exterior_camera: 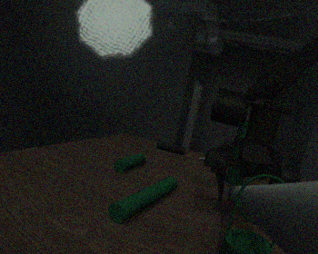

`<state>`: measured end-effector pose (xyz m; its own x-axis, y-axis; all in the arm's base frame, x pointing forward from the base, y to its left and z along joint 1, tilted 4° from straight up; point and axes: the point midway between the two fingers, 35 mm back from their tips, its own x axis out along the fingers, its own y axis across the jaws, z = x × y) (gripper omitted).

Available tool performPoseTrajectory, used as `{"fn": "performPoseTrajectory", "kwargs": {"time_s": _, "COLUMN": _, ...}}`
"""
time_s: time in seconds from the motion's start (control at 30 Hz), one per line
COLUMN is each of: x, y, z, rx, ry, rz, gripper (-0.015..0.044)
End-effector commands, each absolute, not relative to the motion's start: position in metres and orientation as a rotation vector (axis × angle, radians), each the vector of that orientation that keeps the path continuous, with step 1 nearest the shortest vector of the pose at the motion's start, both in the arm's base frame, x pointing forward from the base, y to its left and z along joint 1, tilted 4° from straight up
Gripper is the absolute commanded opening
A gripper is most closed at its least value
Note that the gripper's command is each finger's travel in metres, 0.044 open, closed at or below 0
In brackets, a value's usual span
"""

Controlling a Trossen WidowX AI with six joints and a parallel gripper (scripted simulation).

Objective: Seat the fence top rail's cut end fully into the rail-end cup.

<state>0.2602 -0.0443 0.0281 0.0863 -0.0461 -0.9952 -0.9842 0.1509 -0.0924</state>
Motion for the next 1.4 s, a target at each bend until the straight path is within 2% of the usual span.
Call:
{"fn": "performPoseTrajectory", "kwargs": {"time_s": 0.0, "x": 0.259, "y": -0.044, "z": 0.026, "rx": -1.162, "ry": 1.238, "rz": 1.018, "gripper": 0.0335}}
{"fn": "performPoseTrajectory", "kwargs": {"time_s": 0.13, "x": 0.259, "y": -0.044, "z": 0.026, "rx": -1.162, "ry": 1.238, "rz": 1.018, "gripper": 0.023}}
{"fn": "performPoseTrajectory", "kwargs": {"time_s": 0.67, "x": 0.259, "y": -0.044, "z": 0.026, "rx": -1.162, "ry": 1.238, "rz": 1.018, "gripper": 0.0123}}
{"fn": "performPoseTrajectory", "kwargs": {"time_s": 0.83, "x": 0.26, "y": -0.044, "z": 0.031, "rx": -1.163, "ry": 1.238, "rz": 1.018, "gripper": 0.0}}
{"fn": "performPoseTrajectory", "kwargs": {"time_s": 1.37, "x": 0.259, "y": -0.066, "z": 0.093, "rx": -1.339, "ry": 1.43, "rz": 0.909, "gripper": 0.0}}
